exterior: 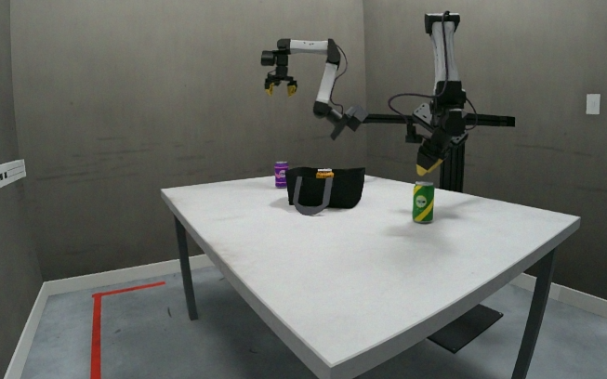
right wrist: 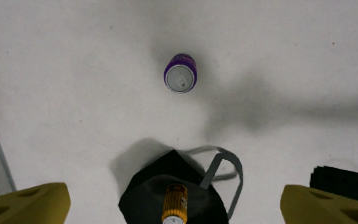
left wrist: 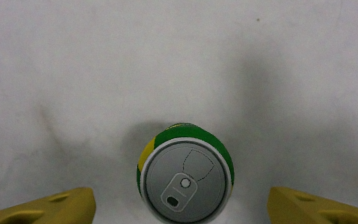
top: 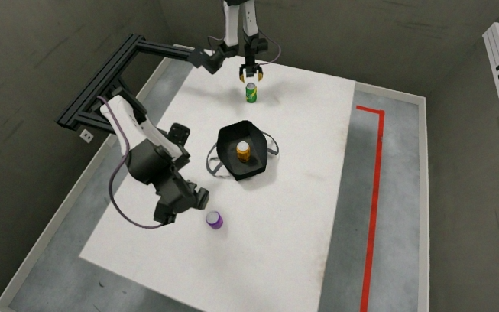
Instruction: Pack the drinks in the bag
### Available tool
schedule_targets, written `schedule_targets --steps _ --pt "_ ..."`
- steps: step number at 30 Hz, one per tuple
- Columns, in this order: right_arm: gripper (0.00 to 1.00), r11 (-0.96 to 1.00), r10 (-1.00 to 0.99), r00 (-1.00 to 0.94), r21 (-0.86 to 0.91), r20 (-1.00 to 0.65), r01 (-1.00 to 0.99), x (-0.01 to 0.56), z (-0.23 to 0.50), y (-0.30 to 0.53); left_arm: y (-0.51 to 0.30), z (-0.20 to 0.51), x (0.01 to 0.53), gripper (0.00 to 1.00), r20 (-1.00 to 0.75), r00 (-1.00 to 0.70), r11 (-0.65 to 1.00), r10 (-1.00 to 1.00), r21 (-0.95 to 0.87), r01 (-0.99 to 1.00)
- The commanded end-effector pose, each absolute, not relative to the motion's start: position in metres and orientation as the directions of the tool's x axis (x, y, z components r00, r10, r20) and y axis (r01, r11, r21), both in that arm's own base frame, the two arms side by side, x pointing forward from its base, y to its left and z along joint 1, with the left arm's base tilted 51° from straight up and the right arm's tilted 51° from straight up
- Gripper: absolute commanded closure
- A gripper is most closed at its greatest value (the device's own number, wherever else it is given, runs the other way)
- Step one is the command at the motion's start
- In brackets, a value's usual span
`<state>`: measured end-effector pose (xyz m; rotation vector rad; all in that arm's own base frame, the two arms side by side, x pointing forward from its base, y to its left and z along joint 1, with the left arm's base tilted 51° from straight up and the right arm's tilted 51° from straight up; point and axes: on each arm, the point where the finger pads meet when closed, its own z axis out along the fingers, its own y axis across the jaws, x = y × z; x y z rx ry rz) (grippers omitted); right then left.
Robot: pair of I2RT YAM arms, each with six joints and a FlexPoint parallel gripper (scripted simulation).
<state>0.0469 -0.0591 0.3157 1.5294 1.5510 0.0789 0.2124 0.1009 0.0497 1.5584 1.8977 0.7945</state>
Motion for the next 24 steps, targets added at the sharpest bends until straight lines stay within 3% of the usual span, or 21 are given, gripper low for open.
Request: schedule_targets --steps 1,24 --pt "0.00 0.227 0.814 0.200 0.616 -0.545 0.754 0.046 0.319 -0.058 0.103 0.051 0.223 0.16 -0.038 -0.152 0.127 0.988 0.765 0.631" --pt "0.00 0.227 0.814 0.200 0.616 -0.545 0.754 0.046 0.319 -0.058 0.109 0.039 0.226 0.16 -0.042 -0.169 0.144 0.985 0.743 0.654"
